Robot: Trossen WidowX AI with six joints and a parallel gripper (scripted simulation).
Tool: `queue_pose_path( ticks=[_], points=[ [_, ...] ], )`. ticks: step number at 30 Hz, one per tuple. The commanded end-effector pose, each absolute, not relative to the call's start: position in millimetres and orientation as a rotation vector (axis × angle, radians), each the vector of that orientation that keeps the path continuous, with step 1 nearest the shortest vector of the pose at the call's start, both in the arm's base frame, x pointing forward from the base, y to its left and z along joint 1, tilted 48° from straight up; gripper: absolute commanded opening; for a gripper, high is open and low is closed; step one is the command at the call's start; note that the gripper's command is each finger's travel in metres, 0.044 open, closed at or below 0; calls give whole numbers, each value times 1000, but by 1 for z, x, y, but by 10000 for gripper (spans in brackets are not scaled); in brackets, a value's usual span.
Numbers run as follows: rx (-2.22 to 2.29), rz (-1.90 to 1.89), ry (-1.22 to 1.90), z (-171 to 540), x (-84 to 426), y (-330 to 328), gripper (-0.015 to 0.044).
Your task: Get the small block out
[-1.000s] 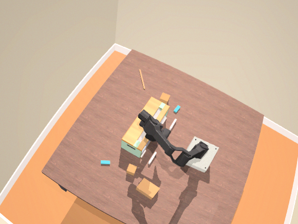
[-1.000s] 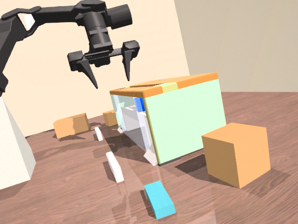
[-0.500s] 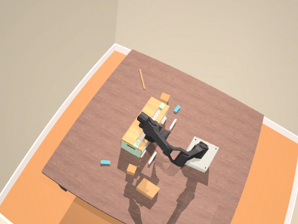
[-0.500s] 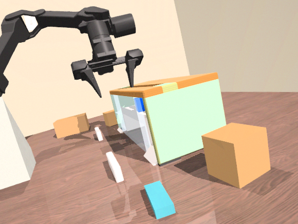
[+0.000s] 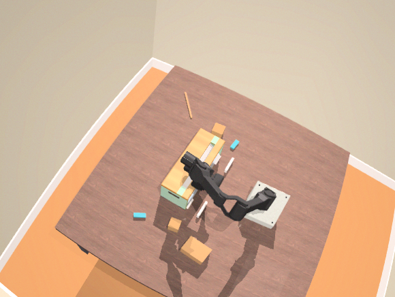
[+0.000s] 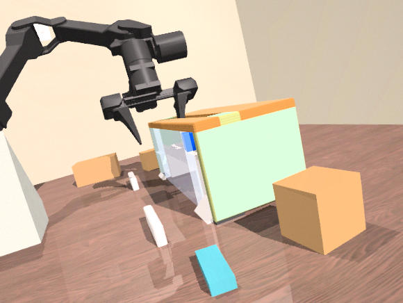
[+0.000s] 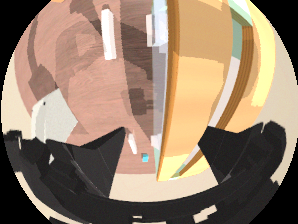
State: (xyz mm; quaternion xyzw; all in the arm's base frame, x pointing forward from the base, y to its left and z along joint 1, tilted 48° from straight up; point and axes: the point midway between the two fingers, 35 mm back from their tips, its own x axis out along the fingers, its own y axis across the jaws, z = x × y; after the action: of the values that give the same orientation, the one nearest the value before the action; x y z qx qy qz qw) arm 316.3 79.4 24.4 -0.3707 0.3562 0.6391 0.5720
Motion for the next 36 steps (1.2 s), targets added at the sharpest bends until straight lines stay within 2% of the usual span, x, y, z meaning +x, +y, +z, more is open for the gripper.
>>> queue_pose_path(
  ticks=[1,12,36],
  points=[
    [-859,1502,838,19,314,84,400],
    [-868,1500,835,13,315,85,400],
    [-870,1499,838,-40,317,37,400]
  ],
)
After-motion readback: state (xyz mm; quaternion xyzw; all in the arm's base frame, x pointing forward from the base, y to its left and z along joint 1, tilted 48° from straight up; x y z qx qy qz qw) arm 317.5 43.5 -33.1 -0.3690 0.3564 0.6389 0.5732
